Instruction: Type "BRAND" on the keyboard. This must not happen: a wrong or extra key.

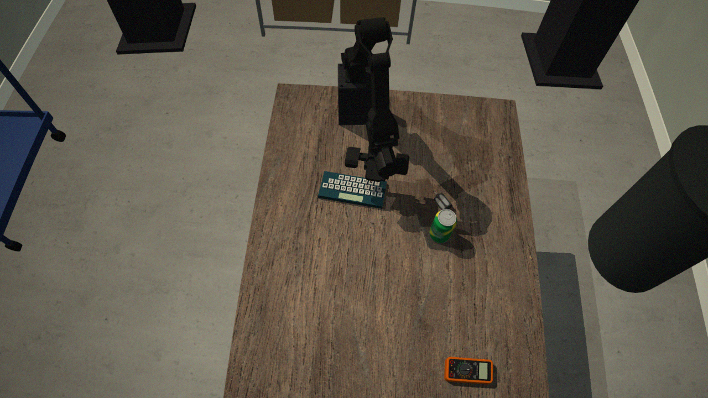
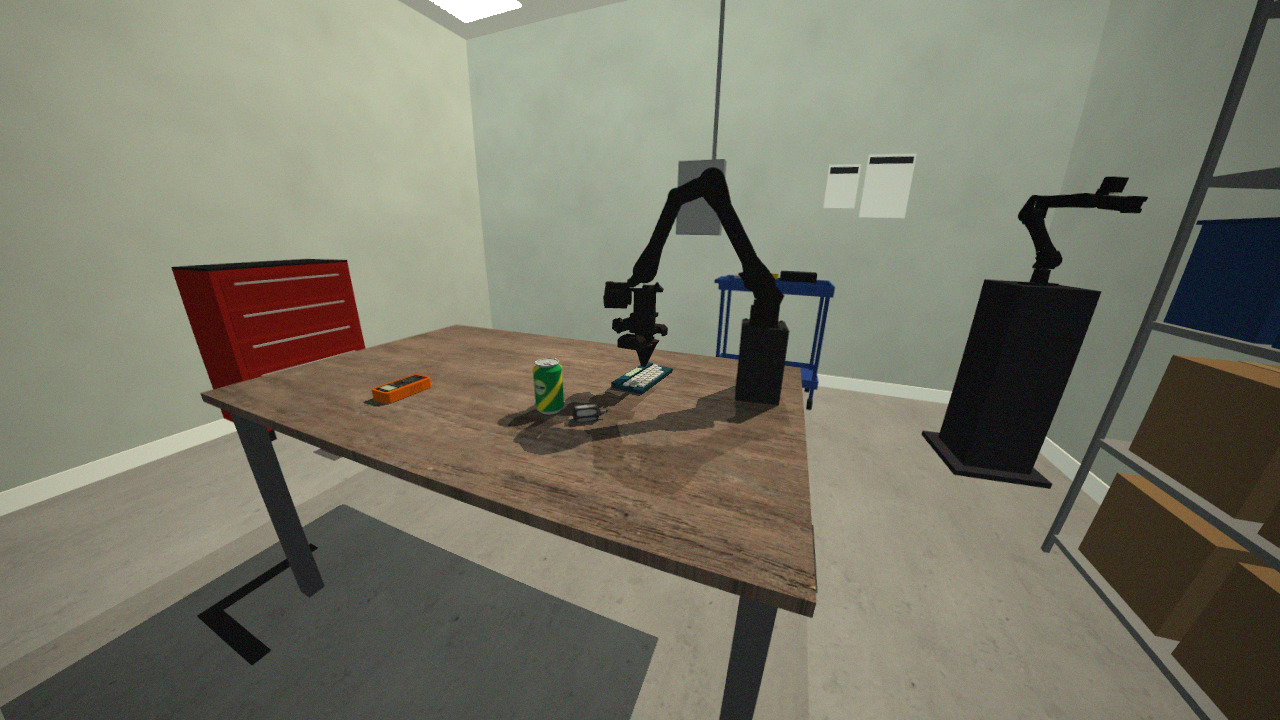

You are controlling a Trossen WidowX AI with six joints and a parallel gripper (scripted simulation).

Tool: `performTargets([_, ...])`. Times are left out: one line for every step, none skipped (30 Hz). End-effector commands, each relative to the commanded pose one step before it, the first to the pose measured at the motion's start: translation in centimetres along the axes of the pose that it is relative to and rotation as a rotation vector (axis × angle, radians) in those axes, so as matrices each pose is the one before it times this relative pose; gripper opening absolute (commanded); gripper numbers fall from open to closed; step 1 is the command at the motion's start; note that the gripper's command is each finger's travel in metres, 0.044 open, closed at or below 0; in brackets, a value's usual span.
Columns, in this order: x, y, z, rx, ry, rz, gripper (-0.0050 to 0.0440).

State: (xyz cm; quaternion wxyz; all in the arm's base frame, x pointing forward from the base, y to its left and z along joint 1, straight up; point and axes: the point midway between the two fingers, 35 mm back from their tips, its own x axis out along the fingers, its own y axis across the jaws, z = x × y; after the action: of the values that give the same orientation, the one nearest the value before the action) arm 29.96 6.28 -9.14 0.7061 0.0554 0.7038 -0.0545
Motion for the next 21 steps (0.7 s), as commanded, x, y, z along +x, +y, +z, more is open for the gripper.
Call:
performTargets([2.098, 0.215, 2.508, 0.04199, -0.01878, 0.00398, -0.0050])
performTargets([0.038, 0.005, 0.020, 0.00061, 0.00014, 0.00048, -0.0050])
performTargets([0.000, 0.003, -0.001, 0.00000, 0.00007, 0.00018, -0.0050])
performTargets([0.000, 0.000, 0.000, 0.00000, 0.00001, 0.00002, -0.0050])
performTargets([0.000, 0.057, -0.023, -0.00186, 0.00001, 0.00004, -0.0050])
performTargets([0.000, 0.027, -0.011, -0.00087, 0.00001, 0.00002, -0.0050])
performTargets([0.000, 0.002, -0.001, -0.00005, 0.00000, 0.00000, -0.0050])
performTargets([0.000, 0.000, 0.000, 0.00000, 0.00000, 0.00000, -0.0050])
performTargets([0.000, 0.000, 0.000, 0.00000, 0.00000, 0.00000, -0.0050])
performTargets([-0.001, -0.003, -0.008, -0.00122, 0.00037, -0.00015, -0.0050])
performTargets([-0.191, 0.049, 0.121, -0.00005, -0.00545, 0.00220, -0.0050])
performTargets([-0.125, -0.043, -0.209, -0.00396, 0.00198, 0.00024, -0.0050])
performTargets([0.000, 0.000, 0.000, 0.00000, 0.00000, 0.00000, -0.0050])
performTargets([0.000, 0.000, 0.000, 0.00000, 0.00000, 0.00000, -0.0050])
performTargets([0.000, 0.000, 0.000, 0.00000, 0.00000, 0.00000, -0.0050])
performTargets([0.099, -0.271, 0.032, 0.00061, 0.00099, -0.00154, -0.0050])
performTargets([-0.208, -0.449, -0.054, -0.00159, -0.00276, 0.00092, -0.0050])
performTargets([-0.180, -0.641, 0.178, 0.00000, -0.00572, 0.00175, -0.0050])
performTargets([0.005, -0.959, 0.048, -0.00002, 0.00000, -0.00055, -0.0050])
performTargets([0.005, -1.224, 0.016, -0.00002, 0.00001, -0.00070, -0.0050])
performTargets([0.004, -1.216, -0.032, -0.00002, -0.00005, -0.00098, -0.0050])
